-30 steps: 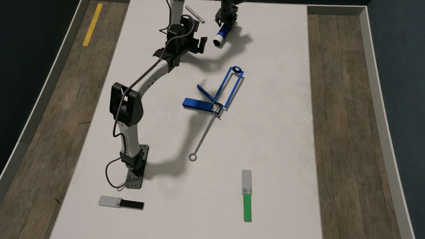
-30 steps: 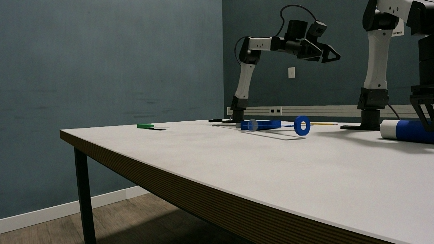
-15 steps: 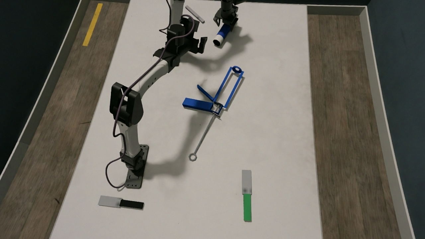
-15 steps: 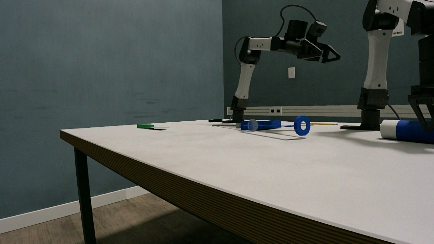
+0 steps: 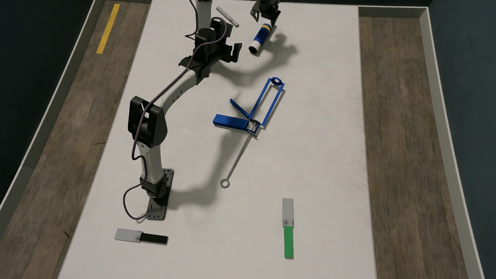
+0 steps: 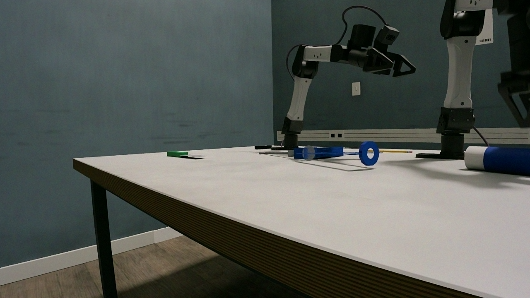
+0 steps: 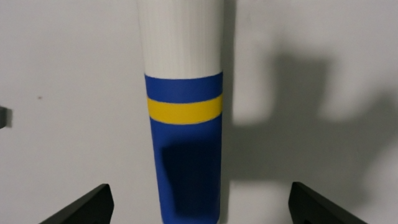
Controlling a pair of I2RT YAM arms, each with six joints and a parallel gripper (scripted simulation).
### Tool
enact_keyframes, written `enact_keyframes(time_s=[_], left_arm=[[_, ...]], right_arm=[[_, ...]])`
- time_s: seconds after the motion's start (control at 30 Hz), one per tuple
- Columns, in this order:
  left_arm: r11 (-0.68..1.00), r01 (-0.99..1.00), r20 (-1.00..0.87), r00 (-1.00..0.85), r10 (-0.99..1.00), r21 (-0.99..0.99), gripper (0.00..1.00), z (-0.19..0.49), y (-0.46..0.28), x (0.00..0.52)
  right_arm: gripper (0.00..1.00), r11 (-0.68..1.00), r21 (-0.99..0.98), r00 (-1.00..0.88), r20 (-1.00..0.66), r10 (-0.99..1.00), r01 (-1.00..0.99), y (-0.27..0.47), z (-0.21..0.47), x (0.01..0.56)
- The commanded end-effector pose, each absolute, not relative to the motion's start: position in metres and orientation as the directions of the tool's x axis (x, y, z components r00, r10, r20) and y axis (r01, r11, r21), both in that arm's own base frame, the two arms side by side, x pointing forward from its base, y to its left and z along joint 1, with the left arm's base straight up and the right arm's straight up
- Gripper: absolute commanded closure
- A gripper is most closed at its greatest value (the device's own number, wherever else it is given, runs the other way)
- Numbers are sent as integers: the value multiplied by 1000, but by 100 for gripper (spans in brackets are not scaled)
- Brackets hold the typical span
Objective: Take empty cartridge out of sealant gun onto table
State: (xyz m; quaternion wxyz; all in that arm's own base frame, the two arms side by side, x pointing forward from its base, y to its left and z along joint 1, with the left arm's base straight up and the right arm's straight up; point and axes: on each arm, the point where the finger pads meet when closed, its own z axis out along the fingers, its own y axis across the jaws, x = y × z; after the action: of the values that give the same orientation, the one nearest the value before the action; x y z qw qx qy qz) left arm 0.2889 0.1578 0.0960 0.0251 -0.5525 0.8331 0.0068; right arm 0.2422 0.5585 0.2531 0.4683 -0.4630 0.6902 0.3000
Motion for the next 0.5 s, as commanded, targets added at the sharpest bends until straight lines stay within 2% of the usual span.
enact_keyframes(time_s=[0.0, 0.3, 0.47], left_arm=[[454, -891, -85, -452, -888, -10, 15, 138, 156, 281], [732, -681, -240, -708, -665, -21, 15, 217, 154, 263], [788, -615, -309, -745, -591, -26, 15, 246, 153, 259]], right_arm=[[0, 394, -17, -110, -948, -297, -919, 562, 284, 243], [0, 394, -17, -110, -948, -297, -919, 562, 284, 243], [0, 394, -17, -110, -948, -297, -919, 562, 284, 243]])
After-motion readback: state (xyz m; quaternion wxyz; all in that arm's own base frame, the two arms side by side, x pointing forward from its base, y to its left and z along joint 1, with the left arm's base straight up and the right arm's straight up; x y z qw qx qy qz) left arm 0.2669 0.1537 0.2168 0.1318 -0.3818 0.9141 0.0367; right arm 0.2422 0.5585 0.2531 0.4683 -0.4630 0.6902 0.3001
